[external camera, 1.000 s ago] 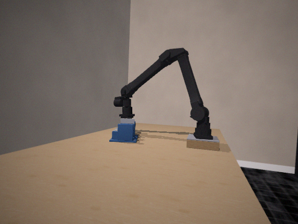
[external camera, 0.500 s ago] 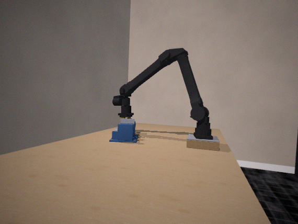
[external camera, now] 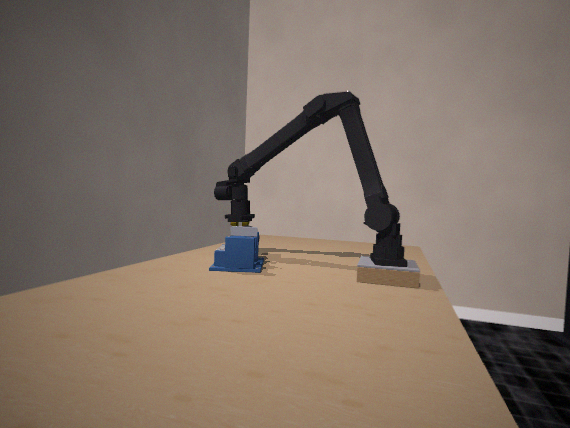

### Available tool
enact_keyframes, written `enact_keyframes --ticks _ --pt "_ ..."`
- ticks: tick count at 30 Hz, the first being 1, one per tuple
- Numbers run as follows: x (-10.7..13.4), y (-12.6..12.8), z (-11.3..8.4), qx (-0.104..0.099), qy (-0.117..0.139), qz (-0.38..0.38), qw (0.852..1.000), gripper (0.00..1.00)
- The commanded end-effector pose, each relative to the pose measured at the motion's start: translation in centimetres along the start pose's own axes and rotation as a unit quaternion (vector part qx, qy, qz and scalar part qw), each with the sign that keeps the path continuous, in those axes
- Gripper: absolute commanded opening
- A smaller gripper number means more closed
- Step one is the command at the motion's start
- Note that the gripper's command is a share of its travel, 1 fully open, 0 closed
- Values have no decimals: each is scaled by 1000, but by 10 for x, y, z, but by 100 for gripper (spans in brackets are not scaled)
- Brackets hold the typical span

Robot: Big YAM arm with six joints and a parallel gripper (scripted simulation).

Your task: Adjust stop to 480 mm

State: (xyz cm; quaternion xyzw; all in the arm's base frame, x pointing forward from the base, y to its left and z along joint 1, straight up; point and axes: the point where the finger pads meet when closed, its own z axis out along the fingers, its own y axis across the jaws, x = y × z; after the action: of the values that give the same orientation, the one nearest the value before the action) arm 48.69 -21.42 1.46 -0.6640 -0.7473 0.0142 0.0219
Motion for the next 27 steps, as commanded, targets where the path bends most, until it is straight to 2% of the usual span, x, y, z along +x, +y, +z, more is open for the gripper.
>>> enact_keyframes --ticks 1,27 --pt "-5 42 -68 -64 -28 -3 998 6" --pt "-4 27 -89 -64 -29 -10 997 6"
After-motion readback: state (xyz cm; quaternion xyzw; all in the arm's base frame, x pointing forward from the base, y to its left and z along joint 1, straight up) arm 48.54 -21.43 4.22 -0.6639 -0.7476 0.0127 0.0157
